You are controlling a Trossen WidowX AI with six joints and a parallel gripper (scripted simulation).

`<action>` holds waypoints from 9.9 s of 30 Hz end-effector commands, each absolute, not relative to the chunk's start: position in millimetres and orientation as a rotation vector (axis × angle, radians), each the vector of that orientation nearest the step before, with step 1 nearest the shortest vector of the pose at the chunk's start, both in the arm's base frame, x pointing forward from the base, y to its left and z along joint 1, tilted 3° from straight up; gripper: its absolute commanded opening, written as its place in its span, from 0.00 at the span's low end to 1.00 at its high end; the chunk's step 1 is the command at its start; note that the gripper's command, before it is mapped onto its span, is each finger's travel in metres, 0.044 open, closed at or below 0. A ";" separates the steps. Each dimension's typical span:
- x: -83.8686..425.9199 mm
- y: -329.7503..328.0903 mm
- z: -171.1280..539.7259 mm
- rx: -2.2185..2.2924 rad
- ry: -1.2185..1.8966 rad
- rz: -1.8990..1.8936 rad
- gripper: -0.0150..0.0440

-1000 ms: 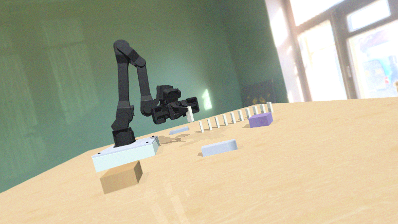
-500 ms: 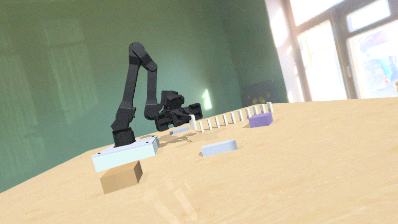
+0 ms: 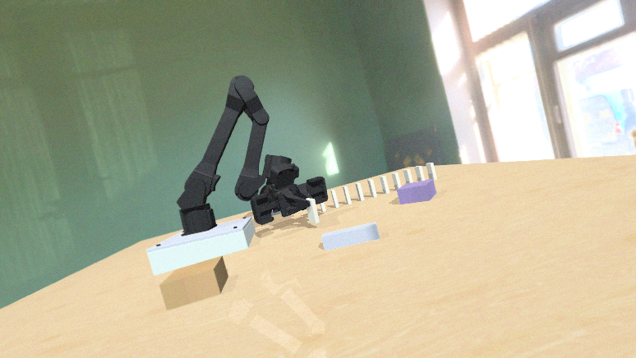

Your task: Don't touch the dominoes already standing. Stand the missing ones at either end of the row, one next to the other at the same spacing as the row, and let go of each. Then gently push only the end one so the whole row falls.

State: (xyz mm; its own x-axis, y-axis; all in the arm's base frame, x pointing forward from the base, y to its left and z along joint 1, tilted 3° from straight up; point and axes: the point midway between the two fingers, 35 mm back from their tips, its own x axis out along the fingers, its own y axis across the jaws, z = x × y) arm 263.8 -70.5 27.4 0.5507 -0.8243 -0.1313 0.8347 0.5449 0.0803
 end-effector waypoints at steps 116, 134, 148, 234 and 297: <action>278.9 -91.2 29.5 -0.455 1.445 0.447 1.00; 278.9 -91.2 29.2 -0.455 1.445 0.447 0.44; 275.1 -95.6 143.2 -0.458 1.446 0.446 0.44; 264.7 110.3 38.8 -0.044 1.494 0.100 0.84; 222.1 104.9 103.6 -1.283 1.084 1.239 0.25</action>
